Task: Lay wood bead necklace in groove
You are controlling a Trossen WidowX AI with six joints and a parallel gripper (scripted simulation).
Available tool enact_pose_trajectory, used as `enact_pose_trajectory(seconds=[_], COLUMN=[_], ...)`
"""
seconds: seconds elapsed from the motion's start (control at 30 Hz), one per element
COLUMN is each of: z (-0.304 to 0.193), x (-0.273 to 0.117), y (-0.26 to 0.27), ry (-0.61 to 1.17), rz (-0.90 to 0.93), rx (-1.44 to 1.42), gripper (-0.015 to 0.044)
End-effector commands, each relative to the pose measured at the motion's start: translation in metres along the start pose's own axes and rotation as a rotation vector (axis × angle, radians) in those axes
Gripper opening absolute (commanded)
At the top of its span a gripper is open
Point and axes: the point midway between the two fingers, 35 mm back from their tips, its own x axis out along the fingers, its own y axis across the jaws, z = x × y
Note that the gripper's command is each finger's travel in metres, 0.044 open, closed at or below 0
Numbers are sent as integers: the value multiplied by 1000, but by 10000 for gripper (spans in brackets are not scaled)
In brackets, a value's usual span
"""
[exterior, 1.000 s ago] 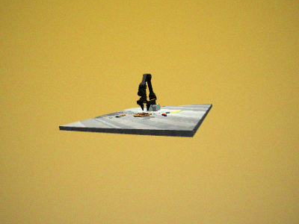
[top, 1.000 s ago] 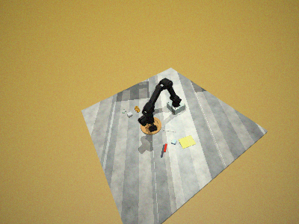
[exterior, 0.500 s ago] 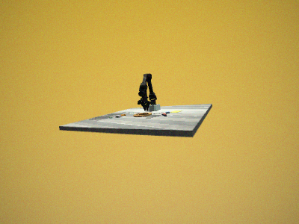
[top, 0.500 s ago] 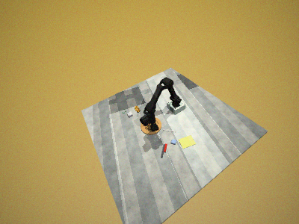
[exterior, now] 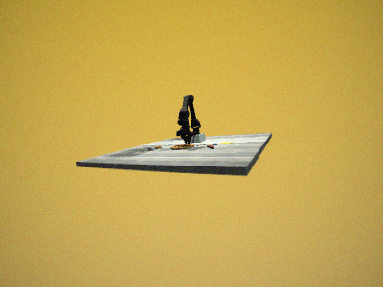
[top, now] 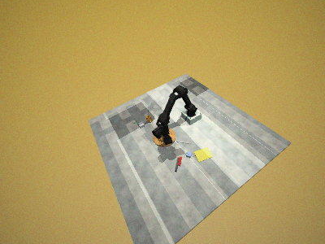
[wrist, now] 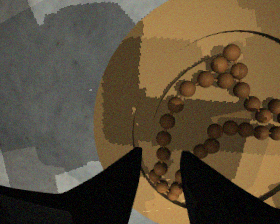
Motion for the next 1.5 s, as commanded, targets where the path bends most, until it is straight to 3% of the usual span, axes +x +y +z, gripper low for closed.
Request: enact_pose_trajectory(seconds=[0.0,0.3,0.47,1.47], z=[-4,-5,-3,-3], x=[9,13,11,11], y=[-2,-2,-1,-1], ry=[10,12,7,7], rz=[-4,-5,-4,-4], rx=[-5,-6,-1,-1], gripper=[120,120,0,0])
